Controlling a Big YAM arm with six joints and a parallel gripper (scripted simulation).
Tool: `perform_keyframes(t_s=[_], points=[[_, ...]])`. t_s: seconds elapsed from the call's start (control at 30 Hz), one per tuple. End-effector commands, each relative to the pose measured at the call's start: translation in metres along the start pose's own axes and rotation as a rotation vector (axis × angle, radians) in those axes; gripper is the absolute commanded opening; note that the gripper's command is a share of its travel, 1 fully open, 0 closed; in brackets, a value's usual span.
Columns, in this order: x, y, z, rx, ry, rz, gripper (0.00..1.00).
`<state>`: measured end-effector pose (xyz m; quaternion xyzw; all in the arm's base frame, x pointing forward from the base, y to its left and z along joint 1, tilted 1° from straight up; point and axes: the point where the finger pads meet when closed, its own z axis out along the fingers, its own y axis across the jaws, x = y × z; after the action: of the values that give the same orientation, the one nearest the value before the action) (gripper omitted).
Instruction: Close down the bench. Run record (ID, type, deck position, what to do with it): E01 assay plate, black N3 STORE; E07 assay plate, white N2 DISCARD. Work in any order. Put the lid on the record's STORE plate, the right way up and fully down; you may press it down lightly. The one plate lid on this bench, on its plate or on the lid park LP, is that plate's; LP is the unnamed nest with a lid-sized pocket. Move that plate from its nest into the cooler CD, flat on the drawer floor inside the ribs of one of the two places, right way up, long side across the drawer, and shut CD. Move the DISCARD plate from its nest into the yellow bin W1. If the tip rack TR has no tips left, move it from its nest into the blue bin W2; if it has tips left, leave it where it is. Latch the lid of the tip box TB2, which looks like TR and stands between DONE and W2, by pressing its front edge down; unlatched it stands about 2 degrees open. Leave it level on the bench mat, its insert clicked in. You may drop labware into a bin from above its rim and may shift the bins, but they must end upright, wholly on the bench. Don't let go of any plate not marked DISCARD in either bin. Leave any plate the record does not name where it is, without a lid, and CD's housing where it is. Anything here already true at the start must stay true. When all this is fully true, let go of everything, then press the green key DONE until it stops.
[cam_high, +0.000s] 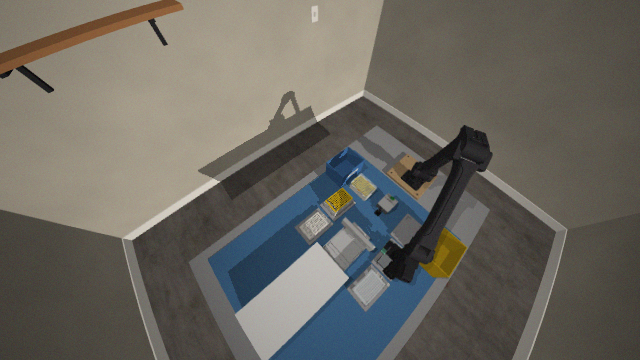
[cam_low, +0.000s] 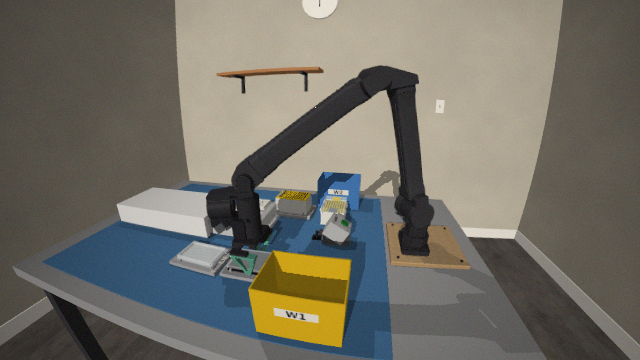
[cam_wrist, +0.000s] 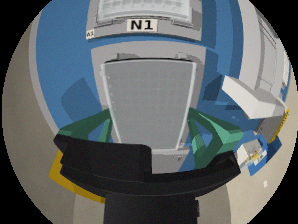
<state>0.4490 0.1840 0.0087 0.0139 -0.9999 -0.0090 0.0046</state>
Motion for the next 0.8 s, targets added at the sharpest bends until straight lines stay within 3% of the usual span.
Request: perform_keyframes(t_s=[0.0,0.03,0.07,0.77], points=[[-0.0153,0.0068,-0.0159,-0.016,-0.046,-0.002,1.00],[-0.0153,0.0068,-0.0159,-0.016,-0.046,-0.002,1.00],[-0.0153,0.0068,-0.0159,-0.016,-0.046,-0.002,0.00],[-0.0153,0.0068,-0.0159,-0.016,-0.046,-0.002,0.00]])
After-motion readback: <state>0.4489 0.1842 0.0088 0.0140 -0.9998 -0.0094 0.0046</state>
